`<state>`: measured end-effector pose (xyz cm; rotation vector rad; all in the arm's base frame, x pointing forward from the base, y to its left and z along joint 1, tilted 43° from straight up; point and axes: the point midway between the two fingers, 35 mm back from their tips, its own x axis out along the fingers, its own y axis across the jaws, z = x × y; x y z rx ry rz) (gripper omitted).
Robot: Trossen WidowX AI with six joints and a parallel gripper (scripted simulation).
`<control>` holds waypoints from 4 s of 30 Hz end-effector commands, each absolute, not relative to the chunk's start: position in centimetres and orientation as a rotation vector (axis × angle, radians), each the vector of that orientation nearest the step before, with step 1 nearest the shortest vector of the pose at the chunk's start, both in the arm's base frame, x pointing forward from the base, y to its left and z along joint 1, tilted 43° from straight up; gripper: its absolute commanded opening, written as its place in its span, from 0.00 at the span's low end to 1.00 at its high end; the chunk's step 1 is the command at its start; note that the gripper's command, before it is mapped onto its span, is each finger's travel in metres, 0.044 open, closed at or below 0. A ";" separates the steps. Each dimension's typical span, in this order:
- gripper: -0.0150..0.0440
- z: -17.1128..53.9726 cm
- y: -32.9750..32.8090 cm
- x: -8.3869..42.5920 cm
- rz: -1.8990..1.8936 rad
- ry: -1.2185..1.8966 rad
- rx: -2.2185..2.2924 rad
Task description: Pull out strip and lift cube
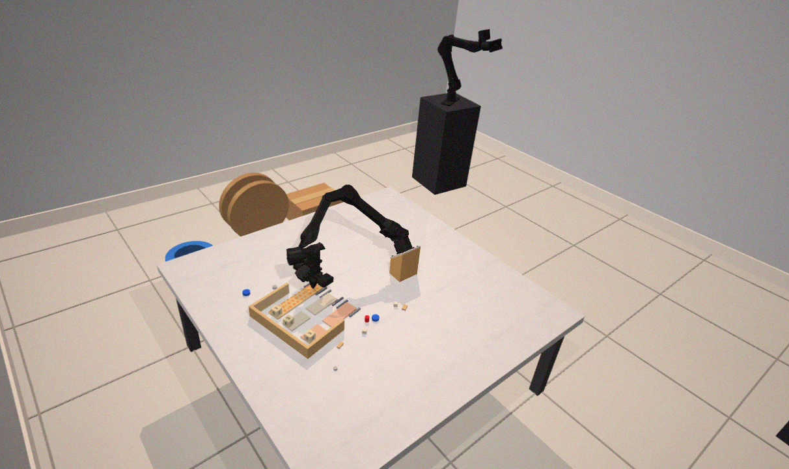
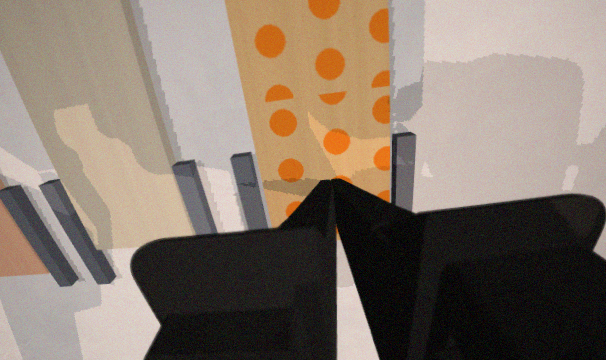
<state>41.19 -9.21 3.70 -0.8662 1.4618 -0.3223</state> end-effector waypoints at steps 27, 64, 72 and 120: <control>0.25 3.7 -11.0 36.4 -0.318 1.482 -0.870; 0.25 4.4 -12.7 31.2 -0.317 1.485 -0.872; 0.25 4.6 -13.1 30.2 -0.317 1.486 -0.872; 0.25 5.3 -14.9 24.7 -0.317 1.489 -0.875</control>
